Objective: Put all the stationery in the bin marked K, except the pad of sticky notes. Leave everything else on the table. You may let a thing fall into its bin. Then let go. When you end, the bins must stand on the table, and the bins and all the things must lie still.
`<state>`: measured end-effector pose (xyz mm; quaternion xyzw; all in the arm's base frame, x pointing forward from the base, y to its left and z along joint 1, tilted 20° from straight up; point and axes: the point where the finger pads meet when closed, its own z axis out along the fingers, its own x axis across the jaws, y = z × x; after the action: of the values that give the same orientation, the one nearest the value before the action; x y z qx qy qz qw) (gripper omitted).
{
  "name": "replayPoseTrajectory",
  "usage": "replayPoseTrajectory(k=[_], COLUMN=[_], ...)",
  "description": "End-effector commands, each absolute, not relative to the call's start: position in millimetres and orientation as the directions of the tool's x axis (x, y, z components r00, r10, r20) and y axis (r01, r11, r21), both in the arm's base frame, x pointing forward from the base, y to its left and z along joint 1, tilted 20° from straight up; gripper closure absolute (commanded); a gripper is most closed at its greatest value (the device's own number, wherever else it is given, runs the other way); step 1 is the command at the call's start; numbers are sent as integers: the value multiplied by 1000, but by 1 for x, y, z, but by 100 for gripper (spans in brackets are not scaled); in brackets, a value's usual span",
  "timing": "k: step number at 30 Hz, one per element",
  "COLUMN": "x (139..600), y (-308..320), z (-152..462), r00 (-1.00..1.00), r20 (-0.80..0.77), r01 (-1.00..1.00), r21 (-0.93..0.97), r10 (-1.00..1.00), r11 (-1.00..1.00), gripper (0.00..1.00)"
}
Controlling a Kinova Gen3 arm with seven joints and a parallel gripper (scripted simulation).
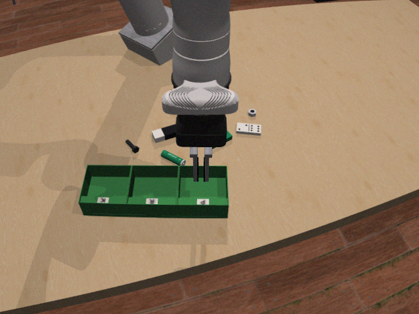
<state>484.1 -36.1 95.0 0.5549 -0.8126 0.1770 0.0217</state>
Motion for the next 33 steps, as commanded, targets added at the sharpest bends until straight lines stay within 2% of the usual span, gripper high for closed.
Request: replayPoseTrajectory(k=[1, 21, 33], x=[485, 492, 492], y=[-36, -51, -51], z=[90, 46, 46], r00=[-381, -381, -381], r20=[232, 232, 232], r01=[-910, -910, -910], r21=[-263, -263, -263], r10=[-895, -895, -895], r11=[320, 320, 320], gripper=[69, 69, 69])
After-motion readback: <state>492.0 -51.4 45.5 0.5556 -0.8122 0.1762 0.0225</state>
